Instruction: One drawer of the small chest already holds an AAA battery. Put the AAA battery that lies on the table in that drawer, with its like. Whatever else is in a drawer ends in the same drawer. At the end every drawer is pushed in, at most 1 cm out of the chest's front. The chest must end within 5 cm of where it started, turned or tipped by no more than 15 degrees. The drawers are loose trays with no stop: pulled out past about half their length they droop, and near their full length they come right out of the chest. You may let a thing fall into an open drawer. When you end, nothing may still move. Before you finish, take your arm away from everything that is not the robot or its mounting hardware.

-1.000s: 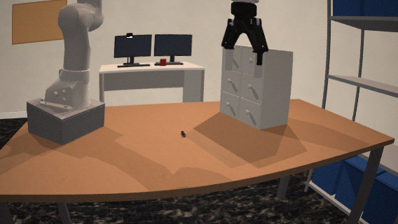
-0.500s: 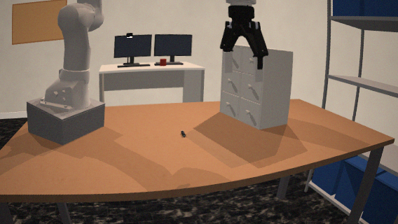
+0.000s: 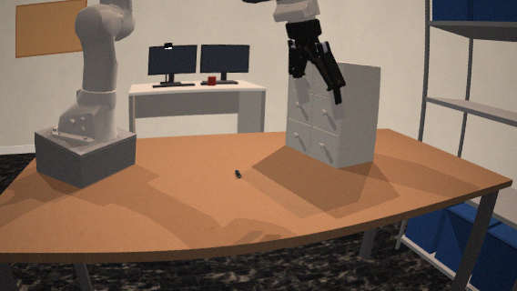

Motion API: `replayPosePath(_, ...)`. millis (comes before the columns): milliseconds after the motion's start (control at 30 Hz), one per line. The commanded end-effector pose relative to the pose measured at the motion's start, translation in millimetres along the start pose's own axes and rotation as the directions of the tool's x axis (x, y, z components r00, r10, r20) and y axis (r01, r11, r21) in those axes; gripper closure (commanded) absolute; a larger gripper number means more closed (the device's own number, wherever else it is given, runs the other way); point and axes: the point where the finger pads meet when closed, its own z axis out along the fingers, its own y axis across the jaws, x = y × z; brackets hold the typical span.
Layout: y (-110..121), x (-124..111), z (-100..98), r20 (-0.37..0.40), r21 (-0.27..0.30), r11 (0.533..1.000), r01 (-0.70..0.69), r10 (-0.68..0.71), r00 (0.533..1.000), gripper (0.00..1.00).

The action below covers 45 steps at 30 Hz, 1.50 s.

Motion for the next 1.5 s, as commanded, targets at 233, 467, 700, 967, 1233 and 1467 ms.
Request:
replayPosePath(233, -7, -24, 21.6, 0.294, 0.013, 0.992, 0.124, -0.123, 0.948, 0.0)
replayPosePath(467, -7, -30, 34.0, 0.4, 0.011, 0.993, 0.118, -0.113, 0.91, 0.0)
replayPosePath(700, -6, -42, 56.1, 0.507, -0.019, 0.999, 0.048, -0.031, 0.862, 0.0)
replayPosePath(967, -5, -50, 71.3, 0.602, -0.053, 0.999, 0.014, 0.02, 0.798, 0.0)
replayPosePath(1233, -4, -56, 82.3, 0.7, -0.067, 0.998, 0.02, 0.032, 0.714, 0.0)
replayPosePath(1467, -4, -57, 84.7, 0.763, -0.03, 0.997, 0.076, -0.026, 0.646, 0.0)
